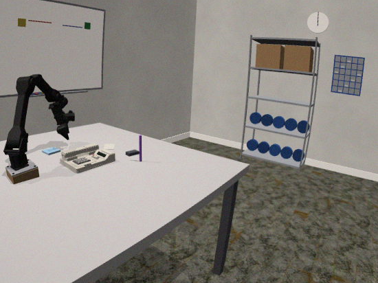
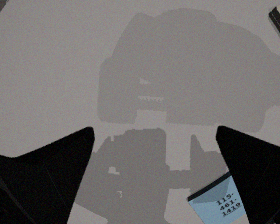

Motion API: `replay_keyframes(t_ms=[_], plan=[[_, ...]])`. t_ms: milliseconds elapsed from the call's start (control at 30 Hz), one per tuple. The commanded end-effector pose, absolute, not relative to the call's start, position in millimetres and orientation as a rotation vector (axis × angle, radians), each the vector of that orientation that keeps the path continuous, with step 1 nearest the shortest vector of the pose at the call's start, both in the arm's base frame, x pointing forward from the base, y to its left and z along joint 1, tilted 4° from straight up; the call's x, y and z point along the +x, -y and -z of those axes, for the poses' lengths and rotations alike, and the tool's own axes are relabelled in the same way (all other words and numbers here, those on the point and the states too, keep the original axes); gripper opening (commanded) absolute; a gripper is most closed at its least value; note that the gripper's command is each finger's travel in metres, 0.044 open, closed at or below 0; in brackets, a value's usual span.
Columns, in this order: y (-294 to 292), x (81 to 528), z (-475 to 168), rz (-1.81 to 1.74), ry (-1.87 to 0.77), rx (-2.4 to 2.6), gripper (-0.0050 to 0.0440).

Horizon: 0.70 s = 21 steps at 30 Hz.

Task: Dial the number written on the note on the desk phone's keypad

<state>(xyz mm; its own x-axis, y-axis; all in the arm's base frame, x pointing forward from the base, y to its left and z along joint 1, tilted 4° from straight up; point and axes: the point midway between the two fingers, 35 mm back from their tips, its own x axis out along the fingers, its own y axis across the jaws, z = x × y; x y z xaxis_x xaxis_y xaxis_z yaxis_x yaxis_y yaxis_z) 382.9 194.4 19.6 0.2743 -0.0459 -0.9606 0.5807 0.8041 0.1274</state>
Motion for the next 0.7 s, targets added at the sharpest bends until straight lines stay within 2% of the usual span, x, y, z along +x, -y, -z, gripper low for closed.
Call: replay_keyframes(t_ms=[0,100,167,233,667], plan=[[-189,328,-14,0.291,-1.412,0.326,0.044],[-182,282,-7,0.165,-1.564,0.178,0.044],[-182,282,-7,0.165,-1.564,0.178,0.044],[-178,262,-4,0.085,-1.638,0.098,0.044],[-177,259,-4,0.079,-1.645,0.092,0.044]])
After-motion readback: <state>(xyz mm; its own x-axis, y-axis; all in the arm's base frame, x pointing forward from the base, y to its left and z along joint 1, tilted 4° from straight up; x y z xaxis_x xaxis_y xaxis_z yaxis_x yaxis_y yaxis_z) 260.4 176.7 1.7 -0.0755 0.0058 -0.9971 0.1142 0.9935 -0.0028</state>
